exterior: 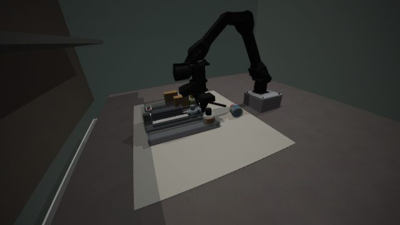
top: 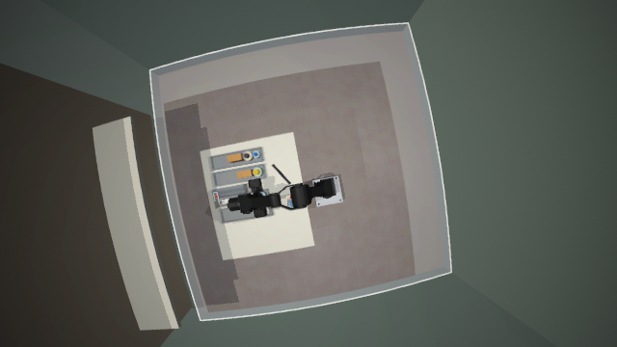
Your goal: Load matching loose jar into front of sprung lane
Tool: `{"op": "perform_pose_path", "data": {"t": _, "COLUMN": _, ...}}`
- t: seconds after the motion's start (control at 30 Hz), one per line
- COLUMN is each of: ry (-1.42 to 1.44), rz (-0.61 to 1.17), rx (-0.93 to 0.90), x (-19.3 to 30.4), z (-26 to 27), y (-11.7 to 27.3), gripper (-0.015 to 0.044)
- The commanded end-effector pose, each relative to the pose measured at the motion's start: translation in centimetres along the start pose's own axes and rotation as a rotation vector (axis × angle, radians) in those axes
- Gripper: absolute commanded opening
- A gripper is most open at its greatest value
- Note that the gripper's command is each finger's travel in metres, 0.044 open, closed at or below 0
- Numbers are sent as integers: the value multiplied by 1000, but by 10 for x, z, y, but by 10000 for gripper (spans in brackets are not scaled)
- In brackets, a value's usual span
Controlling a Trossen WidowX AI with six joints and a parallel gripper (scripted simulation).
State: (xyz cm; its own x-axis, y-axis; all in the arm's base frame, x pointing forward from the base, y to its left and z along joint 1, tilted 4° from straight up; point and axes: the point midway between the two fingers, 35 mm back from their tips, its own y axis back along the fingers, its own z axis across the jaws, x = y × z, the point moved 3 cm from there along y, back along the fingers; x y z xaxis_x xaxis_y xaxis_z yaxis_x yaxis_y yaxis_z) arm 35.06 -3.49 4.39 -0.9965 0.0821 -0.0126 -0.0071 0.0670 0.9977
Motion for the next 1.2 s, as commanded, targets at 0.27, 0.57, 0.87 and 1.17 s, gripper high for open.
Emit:
{"op": "perform_pose_path", "data": {"t": 0.27, "ry": 1, "rz": -21, "rx": 3, "x": -5, "z": 0, "y": -2, "gripper": 0}}
{"op": "perform_pose_path", "data": {"t": 0.57, "ry": 1, "rz": -21, "rx": 3, "x": -4, "z": 0, "y": -3, "gripper": 0}}
{"op": "perform_pose_path", "data": {"t": 0.87, "ry": 1, "rz": -20, "rx": 3, "x": -3, "z": 0, "y": -3, "gripper": 0}}
{"op": "perform_pose_path", "data": {"t": 1.17, "ry": 1, "rz": -20, "rx": 3, "x": -1, "z": 0, "y": -3, "gripper": 0}}
